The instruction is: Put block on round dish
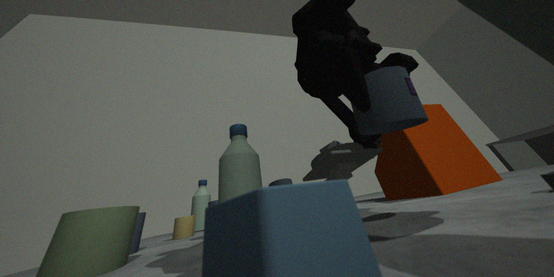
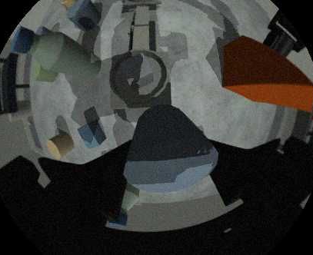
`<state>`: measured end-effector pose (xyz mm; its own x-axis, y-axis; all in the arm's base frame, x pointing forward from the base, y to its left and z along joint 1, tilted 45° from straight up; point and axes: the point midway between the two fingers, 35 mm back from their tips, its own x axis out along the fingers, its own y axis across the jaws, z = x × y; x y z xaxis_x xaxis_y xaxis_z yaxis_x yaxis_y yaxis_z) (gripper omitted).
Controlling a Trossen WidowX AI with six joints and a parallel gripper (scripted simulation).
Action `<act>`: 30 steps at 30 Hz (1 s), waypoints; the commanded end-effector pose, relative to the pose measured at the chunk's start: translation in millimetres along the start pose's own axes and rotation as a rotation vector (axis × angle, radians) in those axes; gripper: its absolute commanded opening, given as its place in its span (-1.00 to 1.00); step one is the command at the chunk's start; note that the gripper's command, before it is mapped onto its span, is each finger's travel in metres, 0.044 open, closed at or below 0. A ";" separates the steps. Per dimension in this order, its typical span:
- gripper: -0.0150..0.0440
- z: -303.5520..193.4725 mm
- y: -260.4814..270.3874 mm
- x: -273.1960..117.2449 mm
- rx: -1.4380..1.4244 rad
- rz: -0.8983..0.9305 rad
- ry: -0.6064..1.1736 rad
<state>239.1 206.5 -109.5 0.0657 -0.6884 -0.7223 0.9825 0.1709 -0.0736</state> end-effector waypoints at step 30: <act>-0.49 -33.8 -25.1 84.6 0.007 -0.002 0.004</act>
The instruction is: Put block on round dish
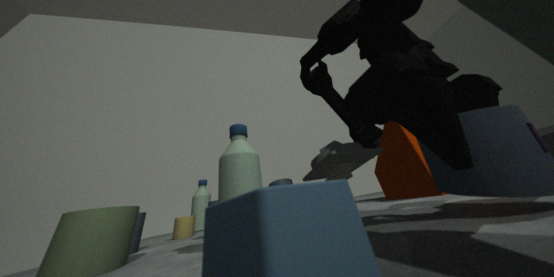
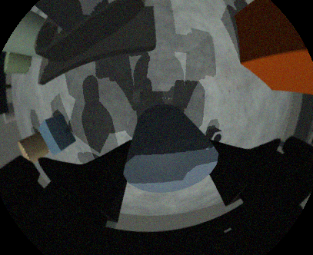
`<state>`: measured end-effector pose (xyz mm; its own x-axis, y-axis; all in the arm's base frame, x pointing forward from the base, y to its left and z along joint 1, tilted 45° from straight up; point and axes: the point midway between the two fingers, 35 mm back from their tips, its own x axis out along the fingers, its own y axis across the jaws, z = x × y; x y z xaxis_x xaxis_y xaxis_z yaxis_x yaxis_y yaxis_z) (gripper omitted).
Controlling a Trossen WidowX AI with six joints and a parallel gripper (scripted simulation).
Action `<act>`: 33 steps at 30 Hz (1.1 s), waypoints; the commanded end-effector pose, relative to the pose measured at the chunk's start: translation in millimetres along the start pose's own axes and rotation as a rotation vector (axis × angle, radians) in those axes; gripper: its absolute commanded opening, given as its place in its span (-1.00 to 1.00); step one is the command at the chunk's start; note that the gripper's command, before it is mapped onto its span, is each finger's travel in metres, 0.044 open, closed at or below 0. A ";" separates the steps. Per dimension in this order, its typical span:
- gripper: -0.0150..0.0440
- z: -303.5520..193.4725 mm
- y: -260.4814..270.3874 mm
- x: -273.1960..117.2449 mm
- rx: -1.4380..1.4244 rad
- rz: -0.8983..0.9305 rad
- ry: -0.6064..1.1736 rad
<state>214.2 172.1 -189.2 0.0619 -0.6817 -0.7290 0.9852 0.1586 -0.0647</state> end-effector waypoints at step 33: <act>0.82 5.8 2.9 -48.6 -0.032 0.000 -0.004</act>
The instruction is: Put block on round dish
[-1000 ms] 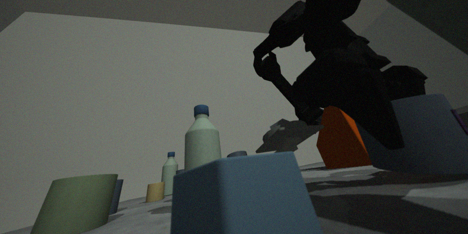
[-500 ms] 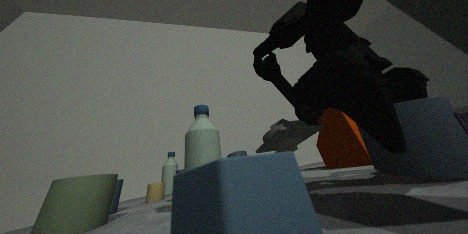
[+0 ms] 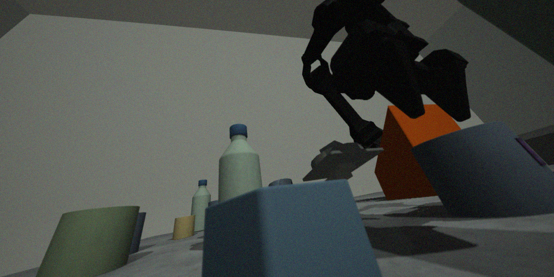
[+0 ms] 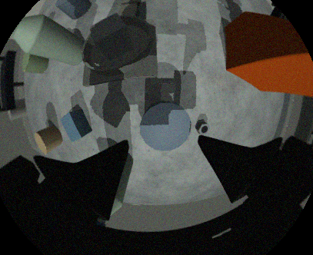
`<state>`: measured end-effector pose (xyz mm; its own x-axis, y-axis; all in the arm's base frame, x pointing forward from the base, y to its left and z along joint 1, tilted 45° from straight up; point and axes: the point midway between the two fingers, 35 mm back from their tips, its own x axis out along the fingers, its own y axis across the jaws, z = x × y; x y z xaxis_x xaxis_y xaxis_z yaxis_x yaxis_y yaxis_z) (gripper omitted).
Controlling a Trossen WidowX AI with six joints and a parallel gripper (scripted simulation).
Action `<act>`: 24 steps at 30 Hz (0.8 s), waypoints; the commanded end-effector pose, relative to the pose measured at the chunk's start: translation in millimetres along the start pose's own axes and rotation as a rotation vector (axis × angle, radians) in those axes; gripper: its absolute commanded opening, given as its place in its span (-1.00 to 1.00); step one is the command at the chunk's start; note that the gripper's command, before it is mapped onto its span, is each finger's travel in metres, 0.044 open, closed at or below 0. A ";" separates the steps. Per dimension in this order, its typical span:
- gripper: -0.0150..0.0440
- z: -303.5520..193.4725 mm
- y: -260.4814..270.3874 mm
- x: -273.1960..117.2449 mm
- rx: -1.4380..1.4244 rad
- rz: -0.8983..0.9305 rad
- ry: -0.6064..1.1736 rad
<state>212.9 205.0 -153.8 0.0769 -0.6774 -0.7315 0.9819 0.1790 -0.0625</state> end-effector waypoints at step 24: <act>0.39 117.1 52.5 -34.8 -0.404 -0.019 -0.012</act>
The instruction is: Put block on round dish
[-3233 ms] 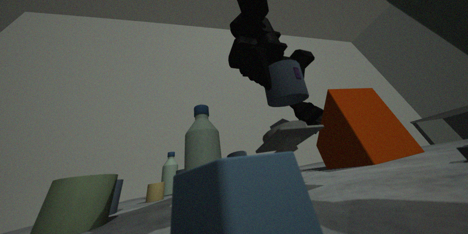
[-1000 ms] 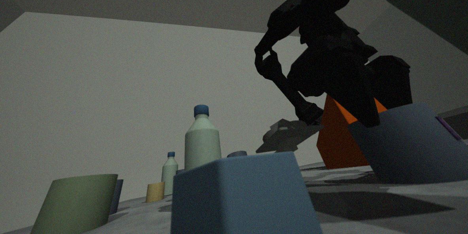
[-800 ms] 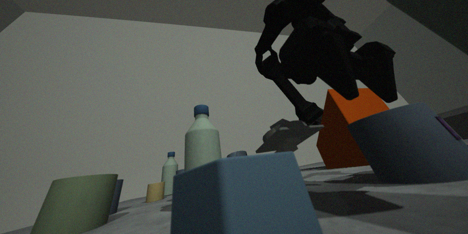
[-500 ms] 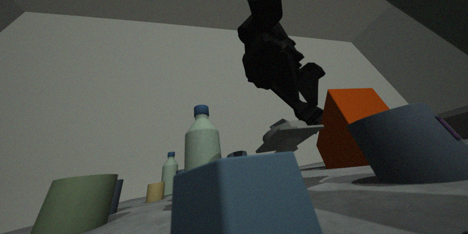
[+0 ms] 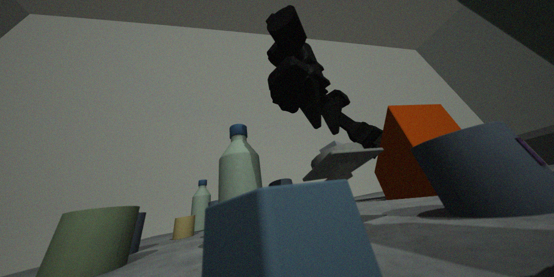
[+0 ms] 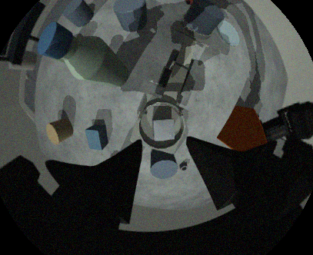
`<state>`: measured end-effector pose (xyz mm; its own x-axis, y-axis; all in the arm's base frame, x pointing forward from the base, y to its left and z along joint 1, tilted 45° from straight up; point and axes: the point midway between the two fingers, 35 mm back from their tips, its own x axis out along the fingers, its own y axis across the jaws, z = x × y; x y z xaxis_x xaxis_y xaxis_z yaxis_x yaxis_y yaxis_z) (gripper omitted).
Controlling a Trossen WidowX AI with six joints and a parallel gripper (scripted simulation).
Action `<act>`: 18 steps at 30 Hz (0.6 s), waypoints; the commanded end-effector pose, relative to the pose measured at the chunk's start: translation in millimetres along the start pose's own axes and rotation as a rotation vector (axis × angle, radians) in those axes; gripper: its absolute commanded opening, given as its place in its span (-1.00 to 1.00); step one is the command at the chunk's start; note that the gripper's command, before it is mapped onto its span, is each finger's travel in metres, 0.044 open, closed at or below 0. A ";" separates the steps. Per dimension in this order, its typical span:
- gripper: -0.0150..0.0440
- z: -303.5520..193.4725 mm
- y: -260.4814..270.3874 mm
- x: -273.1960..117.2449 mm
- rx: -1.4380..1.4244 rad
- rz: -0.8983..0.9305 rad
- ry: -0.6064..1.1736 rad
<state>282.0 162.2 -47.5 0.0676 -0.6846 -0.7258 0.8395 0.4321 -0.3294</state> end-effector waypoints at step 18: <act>0.39 2.2 -1.4 34.8 -0.007 -0.008 -0.006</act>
<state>284.7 141.3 -67.7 0.0647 -0.6866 -0.7241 0.8402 0.4290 -0.3317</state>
